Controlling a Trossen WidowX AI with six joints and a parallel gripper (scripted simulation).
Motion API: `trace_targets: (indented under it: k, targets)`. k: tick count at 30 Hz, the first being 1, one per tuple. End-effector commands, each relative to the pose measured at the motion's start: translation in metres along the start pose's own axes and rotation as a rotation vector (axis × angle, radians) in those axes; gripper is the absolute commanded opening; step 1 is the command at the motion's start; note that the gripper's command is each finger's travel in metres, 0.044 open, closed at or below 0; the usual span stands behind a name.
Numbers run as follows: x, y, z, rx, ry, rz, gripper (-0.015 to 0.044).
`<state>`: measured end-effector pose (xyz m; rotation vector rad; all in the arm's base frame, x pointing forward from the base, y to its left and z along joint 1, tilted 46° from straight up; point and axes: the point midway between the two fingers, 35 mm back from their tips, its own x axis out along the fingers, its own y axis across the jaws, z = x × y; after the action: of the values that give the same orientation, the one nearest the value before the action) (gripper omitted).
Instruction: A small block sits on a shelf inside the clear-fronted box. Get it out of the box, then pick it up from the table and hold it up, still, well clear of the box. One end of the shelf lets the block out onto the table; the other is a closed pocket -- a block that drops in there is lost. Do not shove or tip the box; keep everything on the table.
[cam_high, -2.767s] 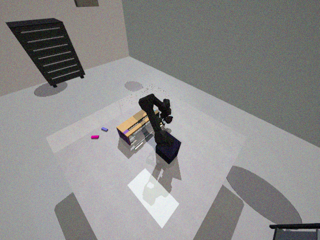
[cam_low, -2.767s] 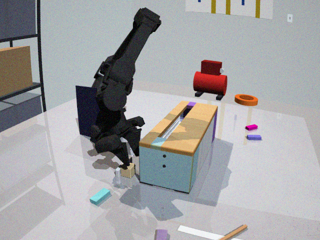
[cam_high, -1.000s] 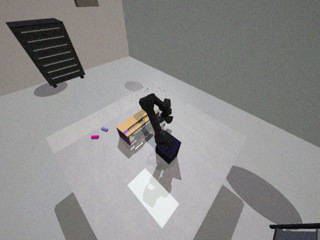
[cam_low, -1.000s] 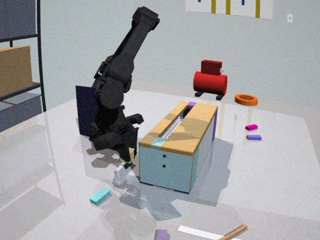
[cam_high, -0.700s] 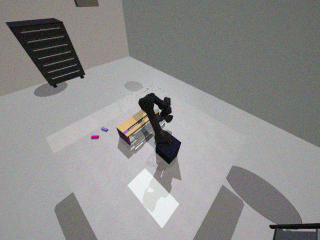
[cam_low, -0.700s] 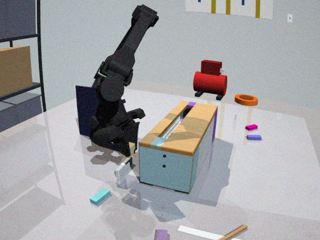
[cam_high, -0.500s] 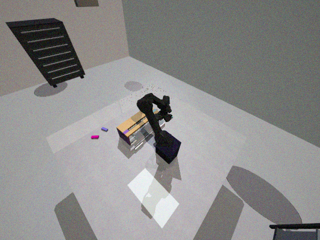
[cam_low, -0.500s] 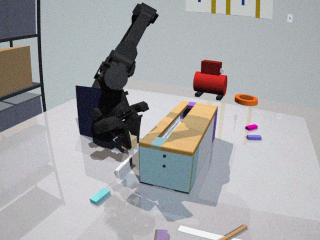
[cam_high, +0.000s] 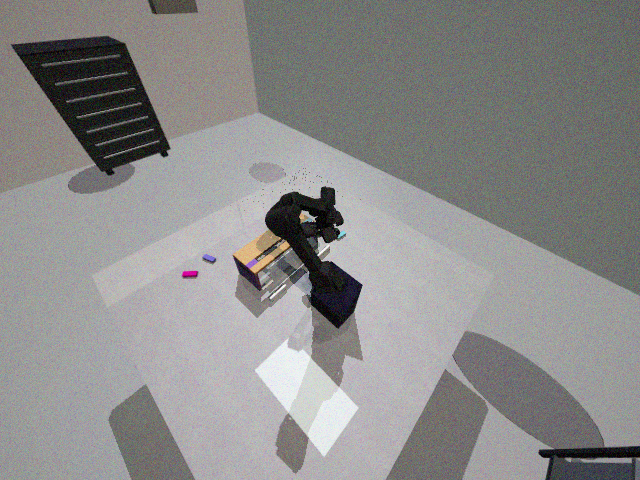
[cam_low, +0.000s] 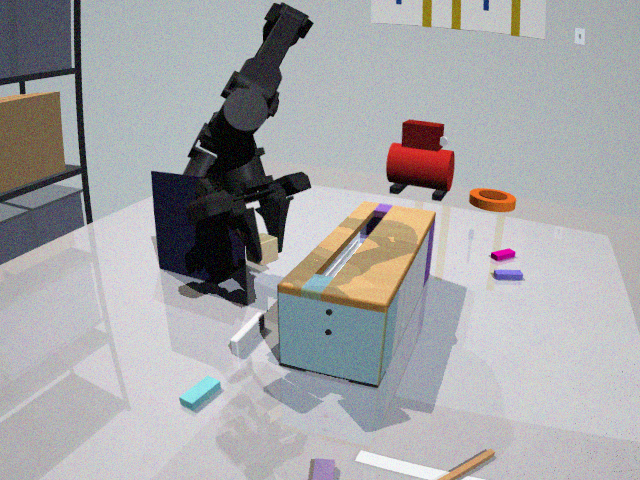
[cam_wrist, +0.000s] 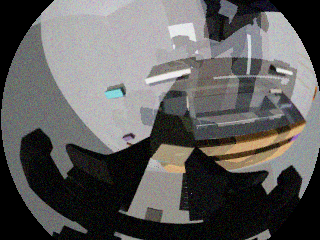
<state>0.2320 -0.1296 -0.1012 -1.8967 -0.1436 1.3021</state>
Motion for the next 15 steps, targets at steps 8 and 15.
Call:
trace_targets:
  k: [8, 15]
  targets:
    - [-0.033, -0.014, 0.003, 0.186, 0.041, 0.084, 0.0000]
    - [-0.036, -0.015, 0.004, 0.208, 0.048, 0.093, 0.0000]
